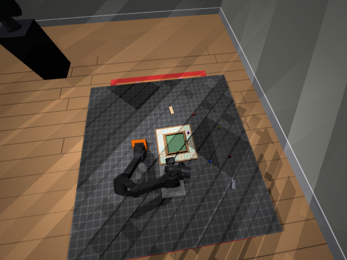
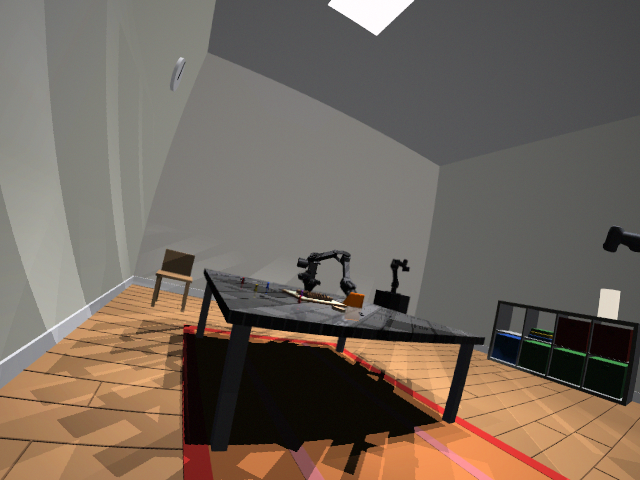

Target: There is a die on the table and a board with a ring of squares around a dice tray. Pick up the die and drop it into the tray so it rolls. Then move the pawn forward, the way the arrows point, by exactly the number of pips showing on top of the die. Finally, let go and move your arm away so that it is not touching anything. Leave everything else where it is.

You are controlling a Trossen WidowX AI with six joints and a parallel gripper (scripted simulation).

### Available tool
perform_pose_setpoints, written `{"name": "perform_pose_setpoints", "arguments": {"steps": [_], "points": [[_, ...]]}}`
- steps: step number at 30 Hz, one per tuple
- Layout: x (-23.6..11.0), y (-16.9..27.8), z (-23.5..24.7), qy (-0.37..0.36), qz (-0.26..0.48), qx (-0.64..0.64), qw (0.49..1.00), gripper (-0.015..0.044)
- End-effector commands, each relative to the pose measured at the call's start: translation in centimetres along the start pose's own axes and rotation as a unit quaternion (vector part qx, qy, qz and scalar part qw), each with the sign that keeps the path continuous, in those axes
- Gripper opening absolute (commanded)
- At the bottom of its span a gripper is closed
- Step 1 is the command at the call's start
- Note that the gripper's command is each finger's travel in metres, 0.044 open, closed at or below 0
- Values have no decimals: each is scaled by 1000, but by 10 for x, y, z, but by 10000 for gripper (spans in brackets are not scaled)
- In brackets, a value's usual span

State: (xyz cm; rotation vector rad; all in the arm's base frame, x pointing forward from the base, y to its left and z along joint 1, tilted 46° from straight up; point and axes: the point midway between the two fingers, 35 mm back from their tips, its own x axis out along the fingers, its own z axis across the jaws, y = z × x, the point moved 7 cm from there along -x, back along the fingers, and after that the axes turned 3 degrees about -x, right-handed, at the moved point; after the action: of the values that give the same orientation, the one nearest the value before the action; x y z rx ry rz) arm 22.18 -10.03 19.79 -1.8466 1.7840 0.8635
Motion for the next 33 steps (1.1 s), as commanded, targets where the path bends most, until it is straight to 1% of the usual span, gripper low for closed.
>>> {"name": "perform_pose_setpoints", "arguments": {"steps": [1, 6, 8, 19, 29, 33], "points": [[0, 0, 0, -1, -3, 0, 1000, 85], [0, 0, 0, -1, -3, 0, 1000, 51], [-1, 0, 0, -1, -3, 1, 1000, 0], [-58, -4, -5, -3, -31, 12, 999, 0], [-113, 6, -9, -3, -56, 22, 998, 0], [-121, 8, -9, -3, -59, 24, 998, 0]]}}
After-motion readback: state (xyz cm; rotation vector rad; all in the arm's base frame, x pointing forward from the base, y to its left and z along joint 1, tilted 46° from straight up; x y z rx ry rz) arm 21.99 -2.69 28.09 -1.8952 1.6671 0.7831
